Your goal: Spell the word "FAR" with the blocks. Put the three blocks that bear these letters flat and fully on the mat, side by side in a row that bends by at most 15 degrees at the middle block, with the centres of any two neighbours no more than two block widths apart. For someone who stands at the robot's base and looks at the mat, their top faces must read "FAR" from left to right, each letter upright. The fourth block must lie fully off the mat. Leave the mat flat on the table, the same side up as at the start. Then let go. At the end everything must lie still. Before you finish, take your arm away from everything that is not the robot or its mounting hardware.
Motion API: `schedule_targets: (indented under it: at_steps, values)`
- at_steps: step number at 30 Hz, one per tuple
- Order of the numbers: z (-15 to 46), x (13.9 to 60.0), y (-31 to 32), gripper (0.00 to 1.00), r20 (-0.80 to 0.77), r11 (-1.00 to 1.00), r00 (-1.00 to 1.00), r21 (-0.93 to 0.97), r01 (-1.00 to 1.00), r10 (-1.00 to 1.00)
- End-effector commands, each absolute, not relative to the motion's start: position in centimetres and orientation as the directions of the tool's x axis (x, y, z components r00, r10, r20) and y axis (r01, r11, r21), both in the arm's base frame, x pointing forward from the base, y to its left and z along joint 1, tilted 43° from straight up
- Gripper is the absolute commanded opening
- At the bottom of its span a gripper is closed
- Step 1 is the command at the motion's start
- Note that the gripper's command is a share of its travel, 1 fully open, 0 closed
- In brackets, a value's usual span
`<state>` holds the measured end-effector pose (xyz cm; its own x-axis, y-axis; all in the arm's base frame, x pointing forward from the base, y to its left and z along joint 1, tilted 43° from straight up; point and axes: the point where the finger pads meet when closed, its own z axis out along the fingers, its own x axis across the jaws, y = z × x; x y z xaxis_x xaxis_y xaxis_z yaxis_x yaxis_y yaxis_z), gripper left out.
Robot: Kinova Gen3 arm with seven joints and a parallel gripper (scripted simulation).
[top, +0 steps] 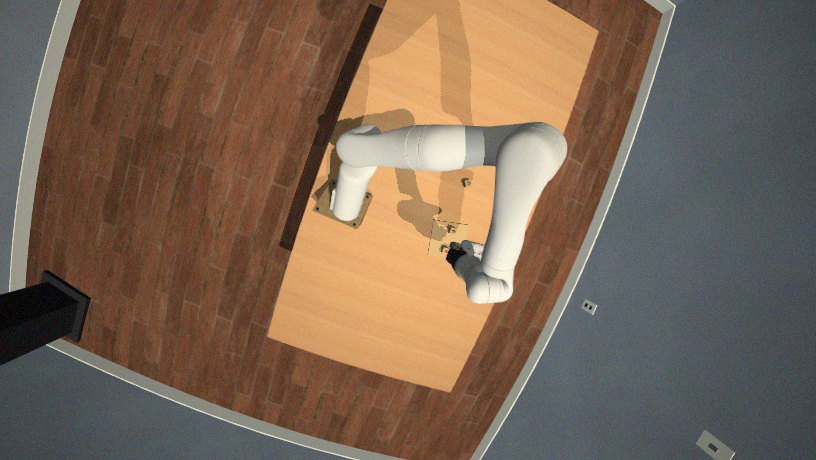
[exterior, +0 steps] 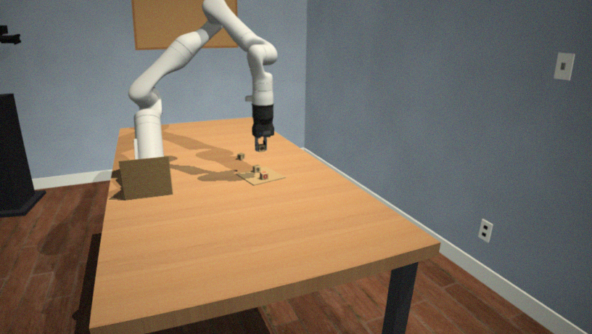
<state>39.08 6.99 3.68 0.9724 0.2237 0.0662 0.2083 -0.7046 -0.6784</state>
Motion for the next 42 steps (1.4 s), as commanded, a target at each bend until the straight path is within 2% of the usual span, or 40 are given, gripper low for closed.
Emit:
schedule_targets:
  at_steps: [1, 18, 42]
  values:
    - [3.9, 38.9, 6.8, 0.49, 0.057, -0.704, 0.975, -0.683, 0.194, 0.214]
    - [3.4, 38.8, 7.3, 0.49, 0.056, -0.704, 0.975, -0.683, 0.193, 0.214]
    - [-2.9, 37.9, 13.0, 0.49, 0.055, -0.705, 0.975, -0.682, 0.193, 0.213]
